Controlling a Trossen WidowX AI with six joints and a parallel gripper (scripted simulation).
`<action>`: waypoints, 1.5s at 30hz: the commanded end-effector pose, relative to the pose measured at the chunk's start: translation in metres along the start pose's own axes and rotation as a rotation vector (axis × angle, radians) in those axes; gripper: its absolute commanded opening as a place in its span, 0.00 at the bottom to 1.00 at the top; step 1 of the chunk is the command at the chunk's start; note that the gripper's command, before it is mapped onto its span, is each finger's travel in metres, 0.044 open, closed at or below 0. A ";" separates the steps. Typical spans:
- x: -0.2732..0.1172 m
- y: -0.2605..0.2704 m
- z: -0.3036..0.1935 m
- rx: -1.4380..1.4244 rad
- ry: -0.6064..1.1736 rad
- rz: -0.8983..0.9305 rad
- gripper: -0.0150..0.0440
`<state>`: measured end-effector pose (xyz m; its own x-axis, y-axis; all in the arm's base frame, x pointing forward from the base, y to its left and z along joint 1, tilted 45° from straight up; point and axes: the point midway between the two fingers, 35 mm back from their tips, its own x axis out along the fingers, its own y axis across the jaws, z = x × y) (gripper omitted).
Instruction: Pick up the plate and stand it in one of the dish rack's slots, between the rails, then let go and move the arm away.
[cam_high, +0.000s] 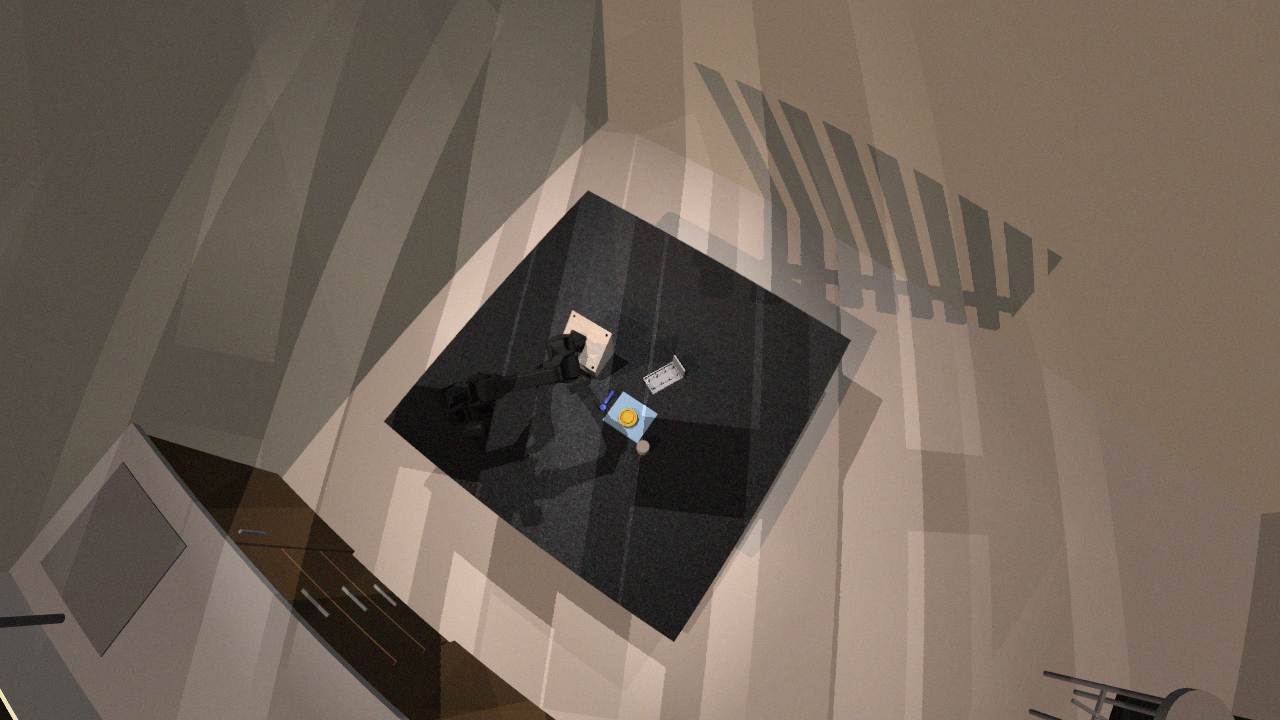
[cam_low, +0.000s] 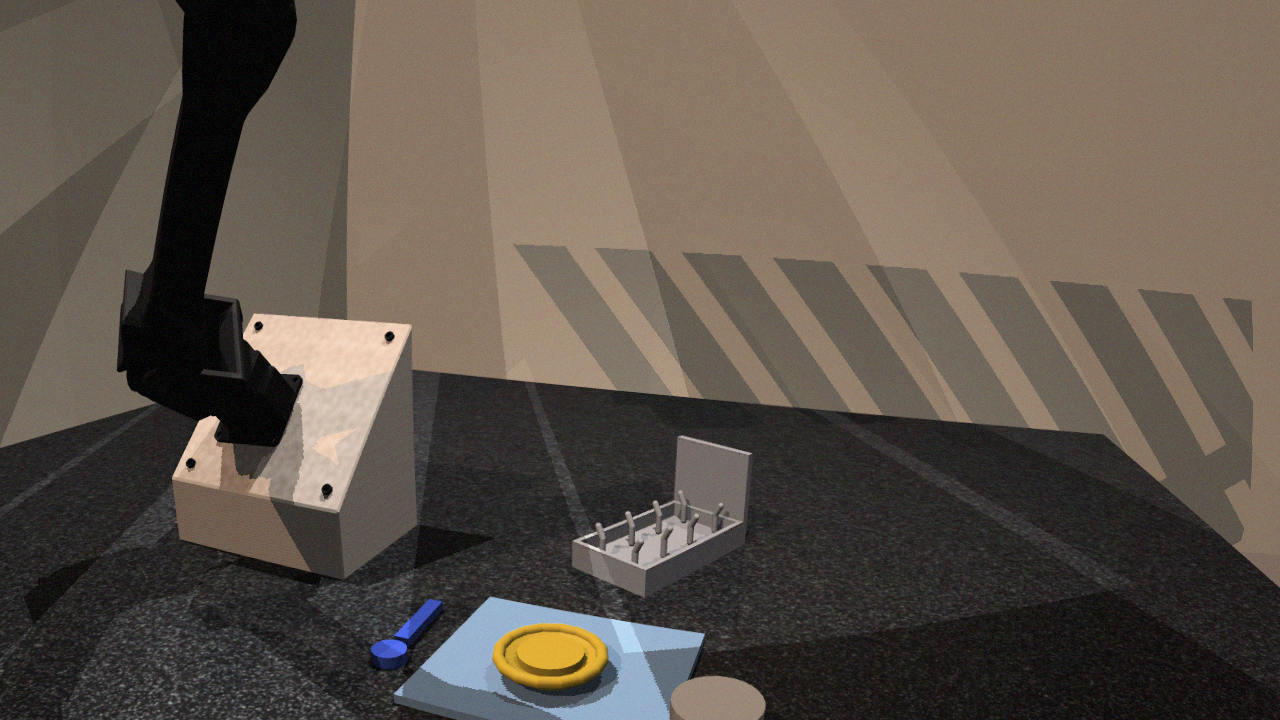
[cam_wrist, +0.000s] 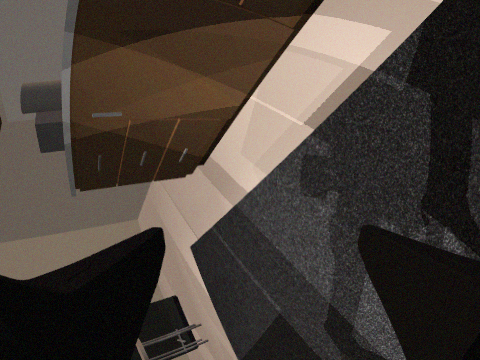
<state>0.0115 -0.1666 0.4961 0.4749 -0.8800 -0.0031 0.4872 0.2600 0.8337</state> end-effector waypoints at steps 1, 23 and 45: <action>0.000 0.000 0.000 0.001 0.001 0.000 0.93; 0.052 -0.052 0.003 0.067 0.133 -0.056 0.93; 0.125 -0.108 -0.052 0.062 0.355 -0.220 0.93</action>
<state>0.0459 -0.2783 0.3913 0.5910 -0.7391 -0.3230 0.5452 0.0709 0.8353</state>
